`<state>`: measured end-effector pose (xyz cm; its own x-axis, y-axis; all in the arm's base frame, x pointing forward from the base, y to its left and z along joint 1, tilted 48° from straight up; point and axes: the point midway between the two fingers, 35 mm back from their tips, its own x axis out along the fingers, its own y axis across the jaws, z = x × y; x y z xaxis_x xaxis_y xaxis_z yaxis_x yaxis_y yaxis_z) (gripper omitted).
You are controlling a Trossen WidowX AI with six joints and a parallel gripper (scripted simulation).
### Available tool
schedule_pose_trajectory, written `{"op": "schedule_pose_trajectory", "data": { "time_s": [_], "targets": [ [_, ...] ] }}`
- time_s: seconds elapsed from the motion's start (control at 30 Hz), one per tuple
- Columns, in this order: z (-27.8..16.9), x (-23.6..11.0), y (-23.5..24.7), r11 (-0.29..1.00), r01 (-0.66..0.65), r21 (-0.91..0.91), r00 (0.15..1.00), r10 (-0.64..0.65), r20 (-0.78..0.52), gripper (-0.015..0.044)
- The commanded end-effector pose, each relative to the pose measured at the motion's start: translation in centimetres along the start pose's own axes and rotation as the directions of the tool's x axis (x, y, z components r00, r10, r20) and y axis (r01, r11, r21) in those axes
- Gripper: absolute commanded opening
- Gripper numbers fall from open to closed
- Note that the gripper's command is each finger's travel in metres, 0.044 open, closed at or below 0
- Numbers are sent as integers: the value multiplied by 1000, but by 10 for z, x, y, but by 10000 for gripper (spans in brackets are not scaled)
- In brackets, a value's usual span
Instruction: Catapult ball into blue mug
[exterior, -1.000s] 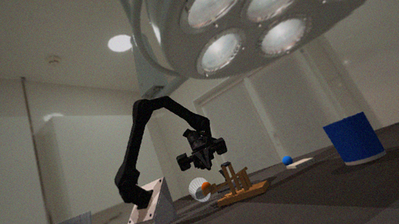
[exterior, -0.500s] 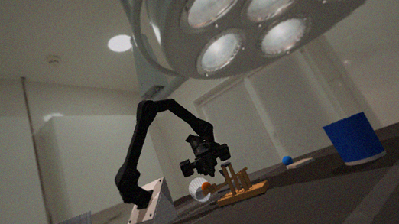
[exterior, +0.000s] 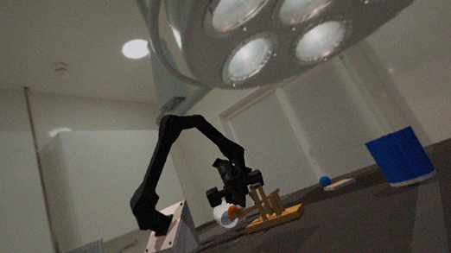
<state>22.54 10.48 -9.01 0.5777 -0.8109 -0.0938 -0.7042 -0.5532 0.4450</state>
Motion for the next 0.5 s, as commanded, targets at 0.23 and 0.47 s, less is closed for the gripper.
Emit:
{"op": "schedule_pose_trajectory", "data": {
  "time_s": [0.23, 0.47],
  "targets": [
    [15, 14, 3, 1000, -4, -17, 1000, 4, -7, 0],
    [22, 21, 4, 1000, -6, -20, 1000, 6, -10, 0]
  ]
}}
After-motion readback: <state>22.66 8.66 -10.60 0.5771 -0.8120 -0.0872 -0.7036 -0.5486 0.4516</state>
